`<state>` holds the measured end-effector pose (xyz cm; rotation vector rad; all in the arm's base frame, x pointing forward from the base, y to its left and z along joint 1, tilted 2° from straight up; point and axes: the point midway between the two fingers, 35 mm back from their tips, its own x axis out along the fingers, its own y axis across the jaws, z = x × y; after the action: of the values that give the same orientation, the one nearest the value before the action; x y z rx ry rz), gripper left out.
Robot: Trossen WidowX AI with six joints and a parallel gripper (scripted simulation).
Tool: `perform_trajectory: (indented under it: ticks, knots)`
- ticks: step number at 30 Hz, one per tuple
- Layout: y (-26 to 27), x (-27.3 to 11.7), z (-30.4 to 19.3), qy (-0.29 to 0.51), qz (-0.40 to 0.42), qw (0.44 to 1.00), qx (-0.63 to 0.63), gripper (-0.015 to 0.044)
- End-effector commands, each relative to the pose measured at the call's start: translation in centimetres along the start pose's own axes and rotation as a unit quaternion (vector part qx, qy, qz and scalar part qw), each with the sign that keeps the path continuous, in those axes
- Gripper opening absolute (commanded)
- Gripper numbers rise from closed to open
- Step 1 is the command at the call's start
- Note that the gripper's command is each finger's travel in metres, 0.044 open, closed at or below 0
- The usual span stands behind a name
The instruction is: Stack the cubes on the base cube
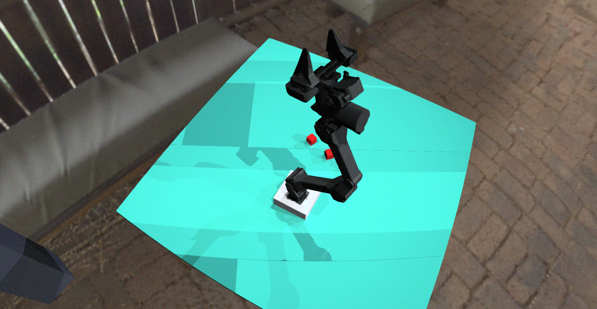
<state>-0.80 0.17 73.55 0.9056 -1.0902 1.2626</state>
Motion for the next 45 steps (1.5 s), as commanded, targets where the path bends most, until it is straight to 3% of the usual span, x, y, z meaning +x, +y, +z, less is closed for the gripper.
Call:
perform_trajectory:
  ticks: [1,5,14,24,34,45]
  knots:
    - [0.0,0.0,-0.3,0.004,-0.001,1.0,-0.001,0.0374]
    - [-0.6,0.3,-5.7,0.079,-0.02,0.997,-0.018,0.0269]
    - [-6.2,-2.3,-18.5,0.262,-0.116,0.957,-0.056,0.0265]
    - [-16.9,-10.8,-27.8,0.421,-0.285,0.857,-0.078,0.0265]
    - [-27.5,-23.7,-29.6,0.507,-0.49,0.705,-0.075,0.0265]
    - [-33.7,-40.0,-24.6,0.502,-0.712,0.489,-0.039,0.0265]
